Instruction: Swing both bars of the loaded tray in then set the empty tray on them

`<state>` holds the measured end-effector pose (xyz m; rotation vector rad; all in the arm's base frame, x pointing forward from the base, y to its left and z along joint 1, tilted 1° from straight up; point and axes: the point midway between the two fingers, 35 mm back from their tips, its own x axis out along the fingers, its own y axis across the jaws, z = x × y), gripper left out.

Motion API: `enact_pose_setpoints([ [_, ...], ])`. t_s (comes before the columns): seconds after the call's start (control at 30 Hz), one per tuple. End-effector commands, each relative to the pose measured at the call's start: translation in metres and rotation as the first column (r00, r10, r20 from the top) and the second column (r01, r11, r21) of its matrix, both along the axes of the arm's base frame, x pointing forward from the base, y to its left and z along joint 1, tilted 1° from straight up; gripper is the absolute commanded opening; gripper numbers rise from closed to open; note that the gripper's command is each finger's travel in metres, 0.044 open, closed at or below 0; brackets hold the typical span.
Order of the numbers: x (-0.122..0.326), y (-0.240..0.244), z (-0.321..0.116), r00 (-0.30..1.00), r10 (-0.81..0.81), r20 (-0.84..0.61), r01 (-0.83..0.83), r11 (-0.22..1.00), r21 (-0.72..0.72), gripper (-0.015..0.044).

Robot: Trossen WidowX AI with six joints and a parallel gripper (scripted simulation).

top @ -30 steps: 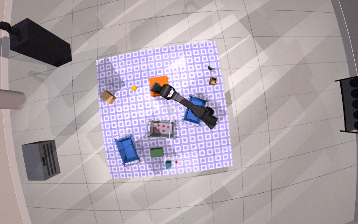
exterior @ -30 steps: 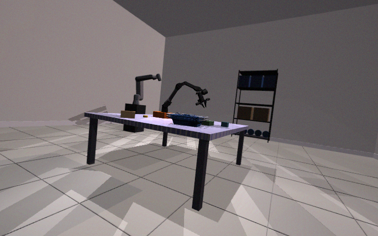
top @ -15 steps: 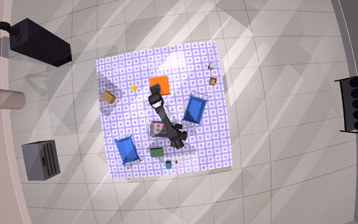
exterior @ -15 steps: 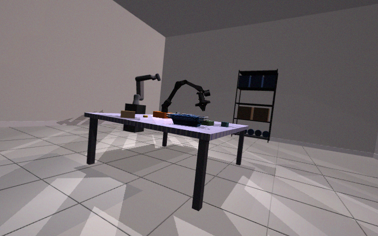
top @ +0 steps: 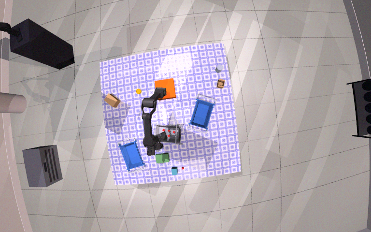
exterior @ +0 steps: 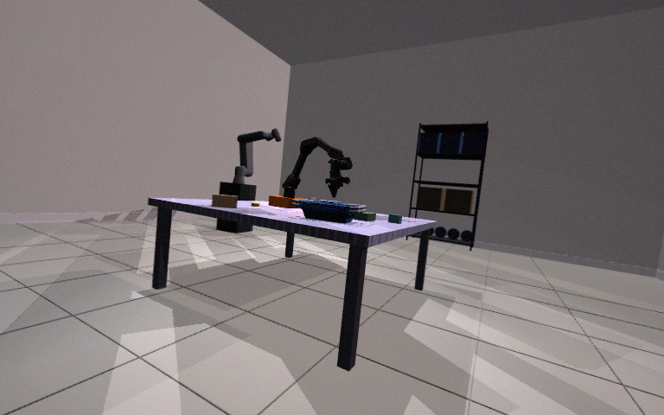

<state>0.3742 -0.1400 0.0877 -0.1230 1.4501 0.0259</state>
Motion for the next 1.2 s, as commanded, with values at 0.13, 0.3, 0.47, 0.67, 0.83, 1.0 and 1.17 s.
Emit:
enact_pose_setpoints([
  [0.13,-0.055,-0.059,-0.009,0.908,-0.412,-0.076,0.416,0.907,0.061,0.0088],
  [0.3,-0.055,-0.059,-0.013,0.908,-0.412,-0.076,0.416,0.907,0.061,0.0088],
  [0.47,-0.053,-0.060,-0.035,0.908,-0.412,-0.076,0.416,0.907,0.061,0.0088],
  [0.67,-0.053,-0.059,-0.065,0.908,-0.412,-0.076,0.416,0.907,0.062,0.0088],
  [0.83,-0.053,-0.059,-0.067,0.908,-0.412,-0.076,0.416,0.907,0.062,0.0088],
  [1.0,-0.049,-0.047,-0.045,0.908,-0.411,-0.076,0.416,0.907,0.063,0.0088],
  [1.17,-0.047,-0.037,-0.037,0.908,-0.411,-0.076,0.416,0.907,0.064,0.0088],
])
